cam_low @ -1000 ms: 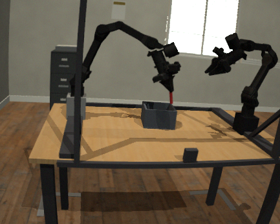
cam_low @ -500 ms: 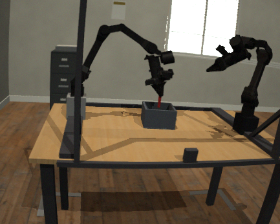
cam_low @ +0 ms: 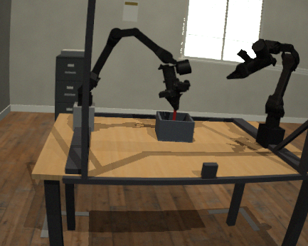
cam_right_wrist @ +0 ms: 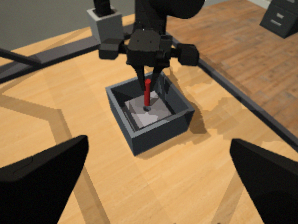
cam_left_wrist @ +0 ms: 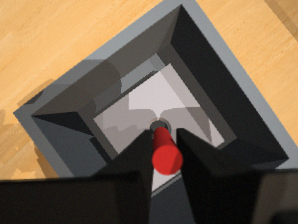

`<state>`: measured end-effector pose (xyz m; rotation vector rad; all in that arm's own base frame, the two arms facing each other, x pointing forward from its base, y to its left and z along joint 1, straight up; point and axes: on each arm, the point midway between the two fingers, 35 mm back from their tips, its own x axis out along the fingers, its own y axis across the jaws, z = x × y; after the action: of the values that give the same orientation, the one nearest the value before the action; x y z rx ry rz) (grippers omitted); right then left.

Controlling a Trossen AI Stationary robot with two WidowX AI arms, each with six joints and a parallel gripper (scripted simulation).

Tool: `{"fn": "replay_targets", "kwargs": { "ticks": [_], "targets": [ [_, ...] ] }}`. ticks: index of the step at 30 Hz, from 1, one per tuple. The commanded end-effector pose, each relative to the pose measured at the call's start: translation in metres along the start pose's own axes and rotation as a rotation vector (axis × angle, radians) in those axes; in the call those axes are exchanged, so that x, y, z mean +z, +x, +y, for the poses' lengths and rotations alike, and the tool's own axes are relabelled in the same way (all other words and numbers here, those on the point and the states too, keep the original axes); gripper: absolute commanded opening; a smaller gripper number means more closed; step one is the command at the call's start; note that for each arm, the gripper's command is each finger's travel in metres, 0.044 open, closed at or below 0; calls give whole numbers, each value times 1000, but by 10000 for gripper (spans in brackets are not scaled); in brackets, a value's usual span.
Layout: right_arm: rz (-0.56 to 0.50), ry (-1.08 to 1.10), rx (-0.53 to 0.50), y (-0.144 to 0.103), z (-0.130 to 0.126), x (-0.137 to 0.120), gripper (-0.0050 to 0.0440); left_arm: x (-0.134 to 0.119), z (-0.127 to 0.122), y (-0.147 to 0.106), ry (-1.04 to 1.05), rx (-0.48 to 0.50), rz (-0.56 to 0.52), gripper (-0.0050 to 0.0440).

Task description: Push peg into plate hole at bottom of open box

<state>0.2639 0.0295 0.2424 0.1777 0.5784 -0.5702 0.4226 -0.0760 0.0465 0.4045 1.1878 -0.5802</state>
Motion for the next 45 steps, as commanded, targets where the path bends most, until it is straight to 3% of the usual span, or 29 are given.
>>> {"fn": "replay_targets", "kwargs": {
  "ticks": [1, 12, 45],
  "targets": [
    [-8, 12, 9, -3, 0, 4, 440, 9, 3, -10, 9, 19, -37, 27],
    [-8, 12, 9, -3, 0, 4, 440, 6, 1, -11, 10, 16, -36, 27],
    [-8, 12, 9, -3, 0, 4, 440, -17, 2, 53, 5, 5, -15, 27]
  ]
}}
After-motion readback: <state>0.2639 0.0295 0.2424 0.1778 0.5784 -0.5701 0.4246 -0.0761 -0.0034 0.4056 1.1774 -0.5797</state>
